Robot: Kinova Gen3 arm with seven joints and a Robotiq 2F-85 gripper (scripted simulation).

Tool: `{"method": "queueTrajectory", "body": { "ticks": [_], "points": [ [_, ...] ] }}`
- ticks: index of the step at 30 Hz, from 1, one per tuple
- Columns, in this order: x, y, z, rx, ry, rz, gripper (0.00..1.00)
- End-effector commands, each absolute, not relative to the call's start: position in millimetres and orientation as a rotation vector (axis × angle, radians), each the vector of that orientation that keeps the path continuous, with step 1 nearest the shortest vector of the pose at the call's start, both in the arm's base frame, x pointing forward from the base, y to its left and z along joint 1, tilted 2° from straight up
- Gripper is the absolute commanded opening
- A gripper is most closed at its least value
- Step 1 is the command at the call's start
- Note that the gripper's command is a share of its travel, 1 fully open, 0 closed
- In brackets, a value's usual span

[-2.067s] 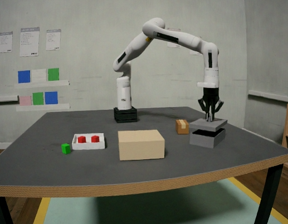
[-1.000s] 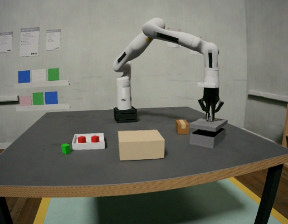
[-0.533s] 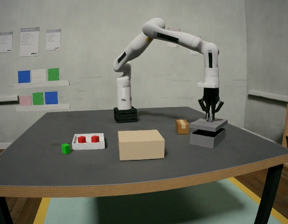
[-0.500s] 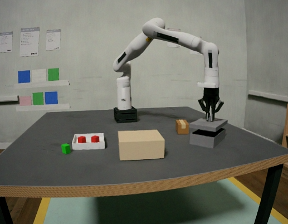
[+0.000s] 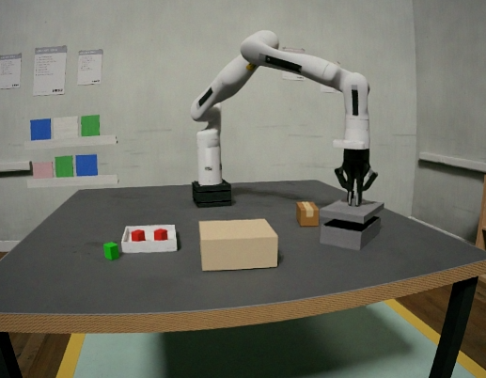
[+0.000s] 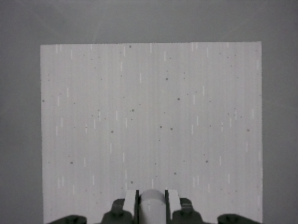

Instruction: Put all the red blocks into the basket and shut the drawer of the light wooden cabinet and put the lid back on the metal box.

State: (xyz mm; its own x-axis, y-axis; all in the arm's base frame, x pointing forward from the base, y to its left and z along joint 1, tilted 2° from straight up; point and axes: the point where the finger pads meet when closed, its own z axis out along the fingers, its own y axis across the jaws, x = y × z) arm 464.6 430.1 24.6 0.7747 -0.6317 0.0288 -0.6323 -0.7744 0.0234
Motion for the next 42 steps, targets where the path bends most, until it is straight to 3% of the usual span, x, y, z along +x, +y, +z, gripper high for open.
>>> {"method": "queueTrajectory", "body": {
  "ticks": [1,42],
  "points": [
    [465,431,25,2.932,-1.044,0.032,0.1],
    [465,430,5,2.932,-1.044,0.032,0.1]
  ]
}}
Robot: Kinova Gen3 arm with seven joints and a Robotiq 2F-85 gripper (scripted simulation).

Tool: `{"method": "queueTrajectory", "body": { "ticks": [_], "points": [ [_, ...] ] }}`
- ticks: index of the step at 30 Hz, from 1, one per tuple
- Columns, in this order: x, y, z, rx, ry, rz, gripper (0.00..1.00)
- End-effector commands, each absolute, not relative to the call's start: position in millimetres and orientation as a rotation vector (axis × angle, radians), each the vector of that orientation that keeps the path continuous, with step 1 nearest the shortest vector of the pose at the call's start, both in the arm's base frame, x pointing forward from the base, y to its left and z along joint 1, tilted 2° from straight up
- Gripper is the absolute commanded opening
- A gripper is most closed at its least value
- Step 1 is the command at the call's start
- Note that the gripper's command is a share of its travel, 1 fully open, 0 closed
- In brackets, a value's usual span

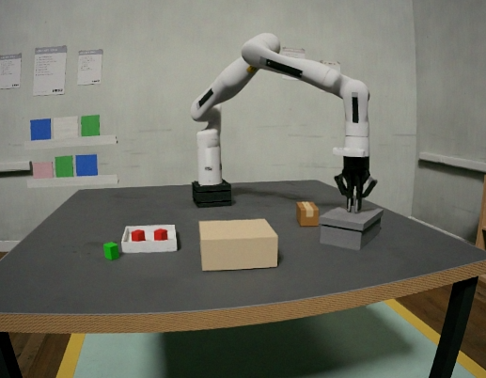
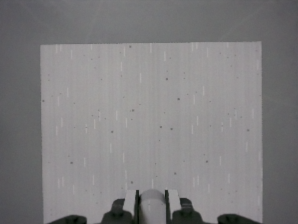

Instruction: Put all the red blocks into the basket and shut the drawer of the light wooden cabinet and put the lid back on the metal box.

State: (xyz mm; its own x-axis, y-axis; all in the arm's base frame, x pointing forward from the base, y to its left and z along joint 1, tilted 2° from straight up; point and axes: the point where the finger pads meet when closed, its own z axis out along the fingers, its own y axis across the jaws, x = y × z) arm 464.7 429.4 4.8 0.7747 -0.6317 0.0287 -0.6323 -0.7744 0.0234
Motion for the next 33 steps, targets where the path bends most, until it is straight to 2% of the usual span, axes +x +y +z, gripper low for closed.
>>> {"method": "queueTrajectory", "body": {
  "ticks": [1,33],
  "points": [
    [465,430,4,2.932,-1.044,0.032,0.1],
    [466,429,-11,2.932,-1.044,0.032,0.1]
  ]
}}
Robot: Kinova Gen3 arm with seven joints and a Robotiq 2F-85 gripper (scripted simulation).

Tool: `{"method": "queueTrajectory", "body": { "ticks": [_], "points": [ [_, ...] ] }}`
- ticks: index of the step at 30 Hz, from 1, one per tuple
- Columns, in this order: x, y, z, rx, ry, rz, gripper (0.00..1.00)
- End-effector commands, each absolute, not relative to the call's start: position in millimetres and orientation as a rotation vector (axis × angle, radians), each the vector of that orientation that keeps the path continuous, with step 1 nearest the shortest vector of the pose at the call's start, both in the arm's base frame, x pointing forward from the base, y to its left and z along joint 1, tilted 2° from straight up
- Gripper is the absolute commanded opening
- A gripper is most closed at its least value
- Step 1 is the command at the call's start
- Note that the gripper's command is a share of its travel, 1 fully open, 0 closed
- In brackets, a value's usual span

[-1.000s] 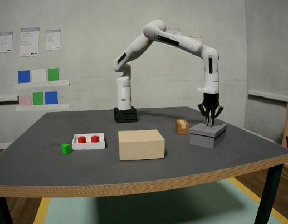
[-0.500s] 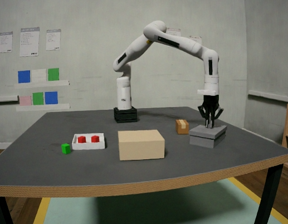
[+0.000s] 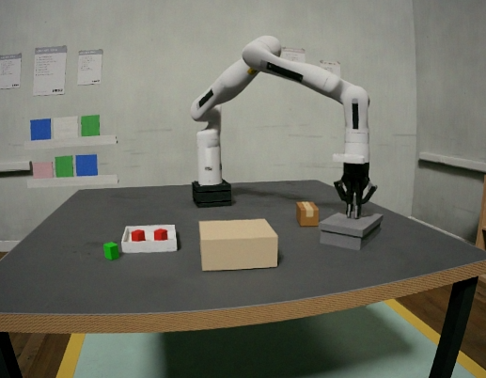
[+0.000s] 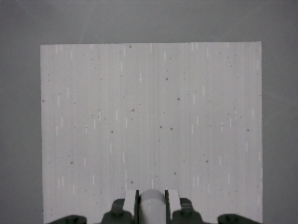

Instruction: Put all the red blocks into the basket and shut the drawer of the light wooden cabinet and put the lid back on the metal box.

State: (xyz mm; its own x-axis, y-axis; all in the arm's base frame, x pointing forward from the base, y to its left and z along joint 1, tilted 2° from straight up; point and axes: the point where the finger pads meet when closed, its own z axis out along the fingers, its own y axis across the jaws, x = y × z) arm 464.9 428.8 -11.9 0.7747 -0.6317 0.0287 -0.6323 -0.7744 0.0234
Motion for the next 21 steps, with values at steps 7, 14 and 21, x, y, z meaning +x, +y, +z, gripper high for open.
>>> {"method": "queueTrajectory", "body": {
  "ticks": [7,14,21],
  "points": [
    [465.5,429.4,-12.7,2.932,-1.044,0.032,0.1],
    [465.5,429.3,-14.1,2.932,-1.044,0.032,0.1],
    [465.5,429.3,-14.6,2.932,-1.044,0.032,0.1]
  ]
}}
